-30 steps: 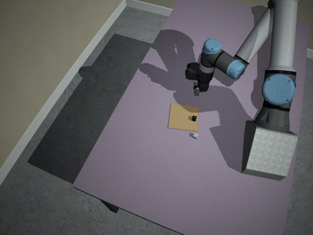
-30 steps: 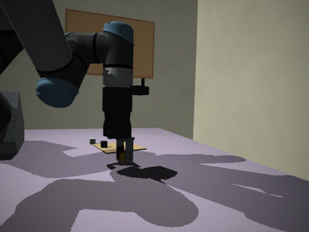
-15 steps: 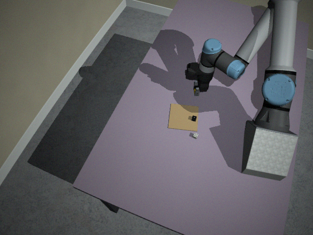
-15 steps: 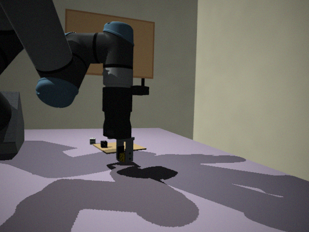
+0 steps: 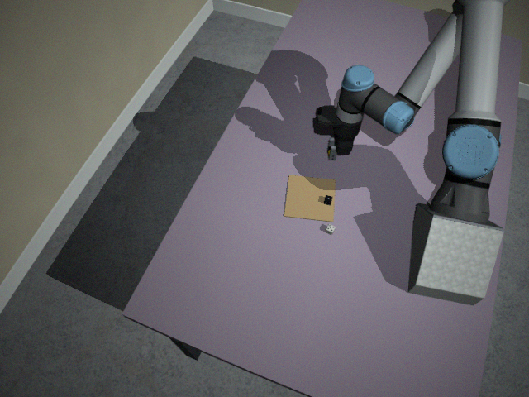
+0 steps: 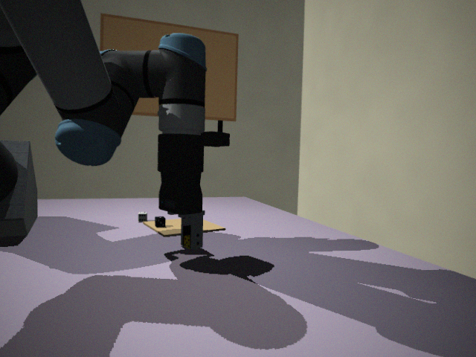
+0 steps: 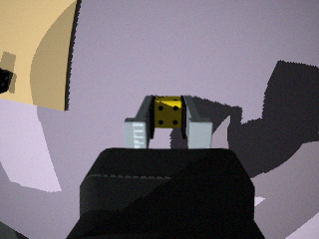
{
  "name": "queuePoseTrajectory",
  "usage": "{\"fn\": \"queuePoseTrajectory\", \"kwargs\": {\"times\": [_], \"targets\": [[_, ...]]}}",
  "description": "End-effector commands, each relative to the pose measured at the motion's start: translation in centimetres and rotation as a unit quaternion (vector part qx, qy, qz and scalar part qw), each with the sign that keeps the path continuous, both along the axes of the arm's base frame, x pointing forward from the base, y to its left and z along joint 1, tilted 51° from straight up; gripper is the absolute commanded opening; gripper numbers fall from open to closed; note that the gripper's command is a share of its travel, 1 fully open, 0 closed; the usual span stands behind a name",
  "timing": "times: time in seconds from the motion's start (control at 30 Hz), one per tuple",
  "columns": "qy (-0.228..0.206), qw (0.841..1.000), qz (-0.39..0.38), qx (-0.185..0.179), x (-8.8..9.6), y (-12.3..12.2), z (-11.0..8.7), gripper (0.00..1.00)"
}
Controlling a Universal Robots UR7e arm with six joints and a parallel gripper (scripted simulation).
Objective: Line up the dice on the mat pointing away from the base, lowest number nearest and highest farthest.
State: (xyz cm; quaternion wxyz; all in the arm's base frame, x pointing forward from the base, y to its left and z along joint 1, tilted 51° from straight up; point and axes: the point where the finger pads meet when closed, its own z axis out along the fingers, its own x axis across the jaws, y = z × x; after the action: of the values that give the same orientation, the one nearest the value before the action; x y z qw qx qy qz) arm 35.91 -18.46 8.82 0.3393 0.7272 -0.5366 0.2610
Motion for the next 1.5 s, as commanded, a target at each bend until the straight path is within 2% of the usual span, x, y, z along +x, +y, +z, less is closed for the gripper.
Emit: {"fn": "queuePoseTrajectory", "kwargs": {"times": [0.0,1.17,1.47], "targets": [[0.0,1.0,0.0,0.0,0.0,0.0,0.0,0.4],[0.0,1.0,0.0,0.0,0.0,0.1,0.1,0.4],[0.0,1.0,0.0,0.0,0.0,1.2,1.0,0.4]]}}
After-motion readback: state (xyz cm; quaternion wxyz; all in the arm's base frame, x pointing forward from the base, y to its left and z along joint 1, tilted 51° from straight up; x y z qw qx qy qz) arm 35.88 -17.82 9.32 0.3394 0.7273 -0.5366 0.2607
